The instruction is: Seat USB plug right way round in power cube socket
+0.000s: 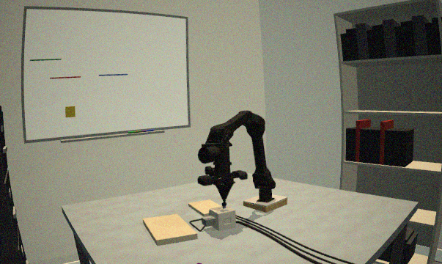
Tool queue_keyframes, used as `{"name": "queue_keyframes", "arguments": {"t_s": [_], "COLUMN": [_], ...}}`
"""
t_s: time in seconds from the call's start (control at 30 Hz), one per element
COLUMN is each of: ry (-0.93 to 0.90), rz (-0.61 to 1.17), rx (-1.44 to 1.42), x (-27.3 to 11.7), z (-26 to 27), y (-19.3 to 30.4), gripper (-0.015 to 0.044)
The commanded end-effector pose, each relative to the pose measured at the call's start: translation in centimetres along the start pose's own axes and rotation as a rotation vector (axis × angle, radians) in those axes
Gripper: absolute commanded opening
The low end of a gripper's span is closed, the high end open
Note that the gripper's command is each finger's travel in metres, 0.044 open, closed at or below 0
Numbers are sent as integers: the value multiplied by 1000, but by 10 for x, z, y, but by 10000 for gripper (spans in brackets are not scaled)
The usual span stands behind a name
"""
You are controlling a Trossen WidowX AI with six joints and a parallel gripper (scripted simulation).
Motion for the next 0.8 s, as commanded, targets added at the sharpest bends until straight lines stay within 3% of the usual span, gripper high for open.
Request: {"name": "queue_keyframes", "arguments": {"t_s": [0.0,0.77], "ry": [4,4], "rz": [6,8], "rx": [-4,-7], "x": [2,4], "z": [0,0], "y": [0,0], "gripper": [0,0]}}
Point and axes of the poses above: the point midway between the two fingers, 35 mm back from their tips, its own x axis out along the fingers, its own z axis across the jaws, y = z × x, the point moved 3 cm from there along -x, back along the fingers, and after that the axes turned 3 degrees about -x, right-handed, at the moved point
